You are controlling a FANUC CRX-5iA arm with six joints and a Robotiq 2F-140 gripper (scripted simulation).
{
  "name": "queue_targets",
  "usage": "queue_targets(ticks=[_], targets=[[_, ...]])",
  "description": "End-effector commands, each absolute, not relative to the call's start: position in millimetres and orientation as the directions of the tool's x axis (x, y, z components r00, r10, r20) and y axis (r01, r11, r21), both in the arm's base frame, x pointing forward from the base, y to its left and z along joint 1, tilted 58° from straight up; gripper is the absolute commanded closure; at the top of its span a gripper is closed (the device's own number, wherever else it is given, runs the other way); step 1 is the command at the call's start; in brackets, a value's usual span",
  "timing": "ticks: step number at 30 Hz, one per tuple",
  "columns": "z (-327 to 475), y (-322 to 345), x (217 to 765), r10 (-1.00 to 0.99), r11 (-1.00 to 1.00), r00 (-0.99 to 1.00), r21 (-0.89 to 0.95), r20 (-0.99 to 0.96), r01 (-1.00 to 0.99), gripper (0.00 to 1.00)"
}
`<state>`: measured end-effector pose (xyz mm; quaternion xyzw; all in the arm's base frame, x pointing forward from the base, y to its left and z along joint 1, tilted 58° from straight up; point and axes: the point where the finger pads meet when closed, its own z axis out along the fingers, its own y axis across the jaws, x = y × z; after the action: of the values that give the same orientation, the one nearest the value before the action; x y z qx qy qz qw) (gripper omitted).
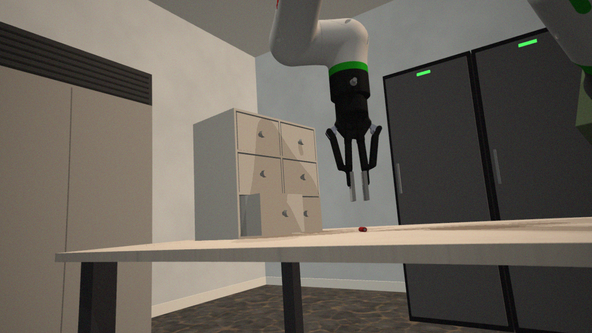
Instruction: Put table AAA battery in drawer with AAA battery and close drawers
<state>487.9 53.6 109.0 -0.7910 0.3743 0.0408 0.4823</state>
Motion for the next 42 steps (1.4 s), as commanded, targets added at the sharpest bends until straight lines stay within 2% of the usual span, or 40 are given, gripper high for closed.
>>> queue_targets(ticks=[1,42], targets=[[108,55,489,-0.553,-0.254,0.716,-0.733,-0.425,-0.631,0.85],[82,93,503,-0.553,-0.254,0.716,-0.733,-0.425,-0.631,0.85]])
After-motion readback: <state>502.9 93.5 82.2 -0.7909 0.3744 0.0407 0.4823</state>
